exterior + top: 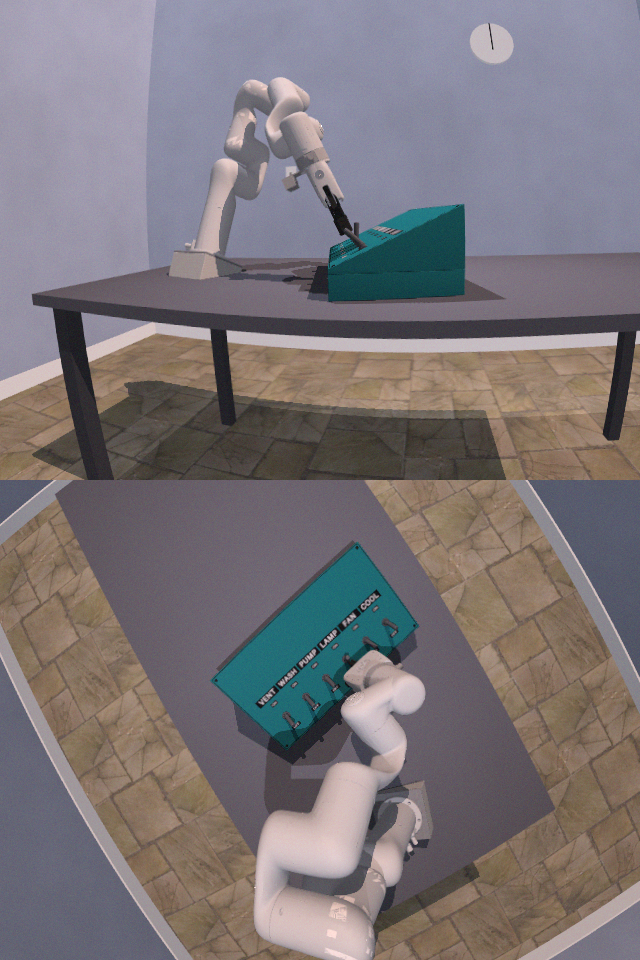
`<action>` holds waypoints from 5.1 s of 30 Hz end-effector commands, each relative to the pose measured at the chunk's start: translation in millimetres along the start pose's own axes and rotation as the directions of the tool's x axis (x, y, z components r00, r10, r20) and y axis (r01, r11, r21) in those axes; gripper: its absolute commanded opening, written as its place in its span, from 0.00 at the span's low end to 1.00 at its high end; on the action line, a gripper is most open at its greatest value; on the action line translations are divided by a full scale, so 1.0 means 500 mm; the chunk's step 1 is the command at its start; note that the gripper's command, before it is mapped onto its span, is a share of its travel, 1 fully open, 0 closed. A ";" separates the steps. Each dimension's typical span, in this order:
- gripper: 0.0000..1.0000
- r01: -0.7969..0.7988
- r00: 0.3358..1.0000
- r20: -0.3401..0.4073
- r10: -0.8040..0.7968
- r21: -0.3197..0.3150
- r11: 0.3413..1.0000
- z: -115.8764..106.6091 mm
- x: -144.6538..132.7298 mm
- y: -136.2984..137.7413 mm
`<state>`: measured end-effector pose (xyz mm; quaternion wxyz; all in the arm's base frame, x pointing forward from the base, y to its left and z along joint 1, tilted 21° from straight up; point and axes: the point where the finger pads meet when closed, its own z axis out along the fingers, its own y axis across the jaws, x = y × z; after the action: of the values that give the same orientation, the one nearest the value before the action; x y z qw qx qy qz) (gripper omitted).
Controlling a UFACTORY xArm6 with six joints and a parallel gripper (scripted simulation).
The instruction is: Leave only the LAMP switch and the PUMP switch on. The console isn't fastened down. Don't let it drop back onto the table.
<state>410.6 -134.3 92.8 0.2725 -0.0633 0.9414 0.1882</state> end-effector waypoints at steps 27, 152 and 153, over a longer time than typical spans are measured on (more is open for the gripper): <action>0.00 0.002 1.000 0.002 -0.002 0.002 1.000 -0.046 0.024 -0.001; 0.00 0.002 1.000 0.002 -0.002 0.002 1.000 -0.020 0.076 0.144; 0.00 0.002 1.000 0.002 -0.002 0.002 1.000 -0.017 0.076 0.144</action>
<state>350.4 -73.8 108.0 0.2695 -0.0631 0.9423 0.1881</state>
